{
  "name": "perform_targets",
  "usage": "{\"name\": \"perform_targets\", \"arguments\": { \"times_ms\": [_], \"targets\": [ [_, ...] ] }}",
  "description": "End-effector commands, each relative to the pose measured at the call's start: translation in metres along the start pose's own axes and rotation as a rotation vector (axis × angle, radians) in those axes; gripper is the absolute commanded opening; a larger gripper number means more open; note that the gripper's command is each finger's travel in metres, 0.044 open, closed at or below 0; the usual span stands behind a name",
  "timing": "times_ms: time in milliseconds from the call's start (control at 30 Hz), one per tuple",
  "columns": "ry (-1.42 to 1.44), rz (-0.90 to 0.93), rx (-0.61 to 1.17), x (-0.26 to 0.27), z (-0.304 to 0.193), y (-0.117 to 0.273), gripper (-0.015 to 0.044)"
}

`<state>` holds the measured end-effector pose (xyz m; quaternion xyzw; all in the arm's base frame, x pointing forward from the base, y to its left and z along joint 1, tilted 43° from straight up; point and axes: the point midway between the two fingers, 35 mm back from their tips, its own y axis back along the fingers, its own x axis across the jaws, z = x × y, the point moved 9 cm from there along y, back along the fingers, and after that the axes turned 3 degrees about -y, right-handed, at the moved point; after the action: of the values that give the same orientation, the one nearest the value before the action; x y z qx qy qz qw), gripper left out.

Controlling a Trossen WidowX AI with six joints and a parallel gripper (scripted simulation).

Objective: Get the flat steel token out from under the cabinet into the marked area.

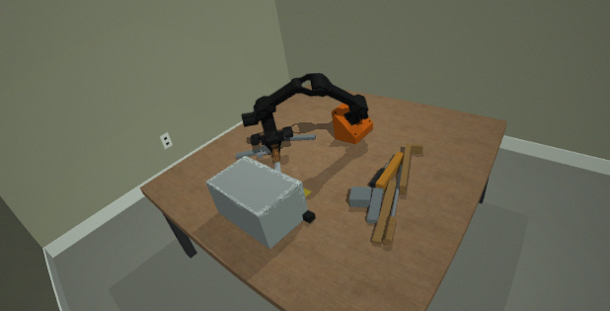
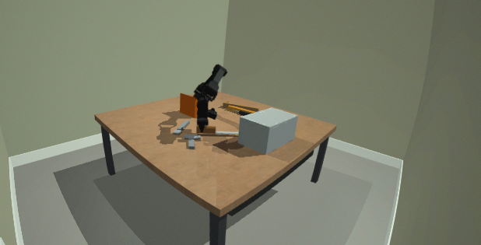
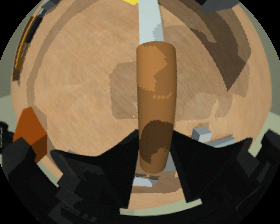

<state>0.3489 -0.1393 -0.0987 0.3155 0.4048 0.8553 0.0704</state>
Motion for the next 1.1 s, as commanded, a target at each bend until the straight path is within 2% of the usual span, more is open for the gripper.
{"name": "perform_targets", "arguments": {
  "times_ms": [0,167,400,433,533,633,1067],
  "targets": [
    [0.007,-0.019,-0.011,-0.004,-0.001,0.004,0.0000],
    [0.008,-0.019,-0.011,-0.006,-0.003,-0.002,0.0000],
    [0.002,0.008,0.003,-0.003,-0.004,-0.011,0.0184],
    [0.002,0.008,0.003,-0.003,-0.004,-0.011,0.0200],
    [0.002,0.006,0.003,-0.003,-0.004,-0.010,0.0200],
    [0.002,-0.002,-0.002,-0.003,-0.004,-0.010,0.0270],
    [0.007,-0.019,-0.011,-0.001,-0.006,-0.015,0.0270]
  ]
}}
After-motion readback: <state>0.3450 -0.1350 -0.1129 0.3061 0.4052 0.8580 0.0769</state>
